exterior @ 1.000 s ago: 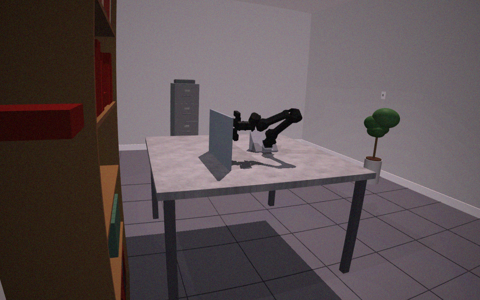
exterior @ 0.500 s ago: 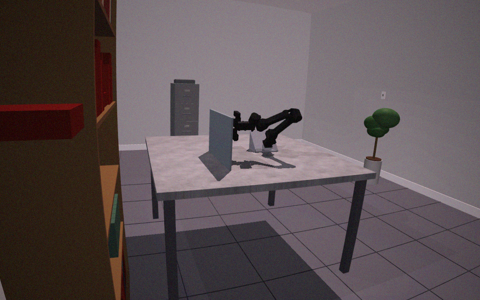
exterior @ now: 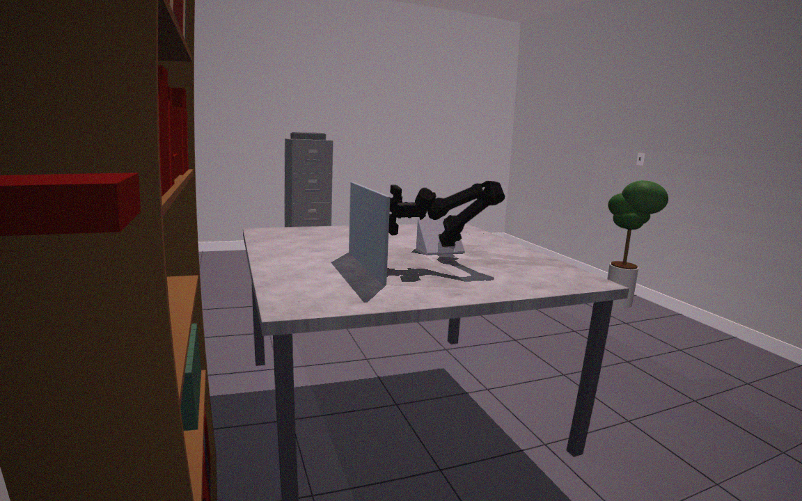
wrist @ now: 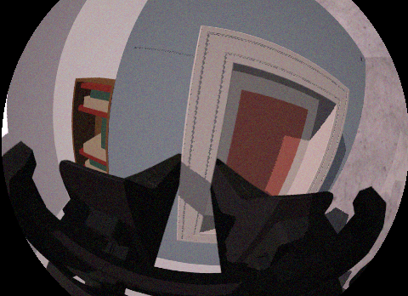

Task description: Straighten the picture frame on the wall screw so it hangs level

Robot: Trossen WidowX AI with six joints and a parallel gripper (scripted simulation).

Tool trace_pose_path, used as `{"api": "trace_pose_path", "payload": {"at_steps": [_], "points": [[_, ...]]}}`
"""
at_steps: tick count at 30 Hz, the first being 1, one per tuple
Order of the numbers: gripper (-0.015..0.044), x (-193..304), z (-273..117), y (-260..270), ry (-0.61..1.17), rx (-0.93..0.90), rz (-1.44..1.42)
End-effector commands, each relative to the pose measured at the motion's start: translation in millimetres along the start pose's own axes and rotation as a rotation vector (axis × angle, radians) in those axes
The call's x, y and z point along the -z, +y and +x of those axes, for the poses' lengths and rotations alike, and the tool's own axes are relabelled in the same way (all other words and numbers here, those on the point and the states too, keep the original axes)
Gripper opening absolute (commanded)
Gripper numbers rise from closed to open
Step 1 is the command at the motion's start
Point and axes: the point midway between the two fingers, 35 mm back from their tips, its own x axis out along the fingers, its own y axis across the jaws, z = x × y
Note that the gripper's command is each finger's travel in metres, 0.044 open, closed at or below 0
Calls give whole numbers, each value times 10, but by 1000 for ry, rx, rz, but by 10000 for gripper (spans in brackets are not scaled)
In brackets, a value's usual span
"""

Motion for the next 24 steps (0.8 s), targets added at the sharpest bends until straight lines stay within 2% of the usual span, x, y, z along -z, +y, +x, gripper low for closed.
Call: {"api": "trace_pose_path", "payload": {"at_steps": [1,24], "points": [[0,-10,0,14,-1,-8,4],[0,-60,0,16,-1,-7,3]]}}
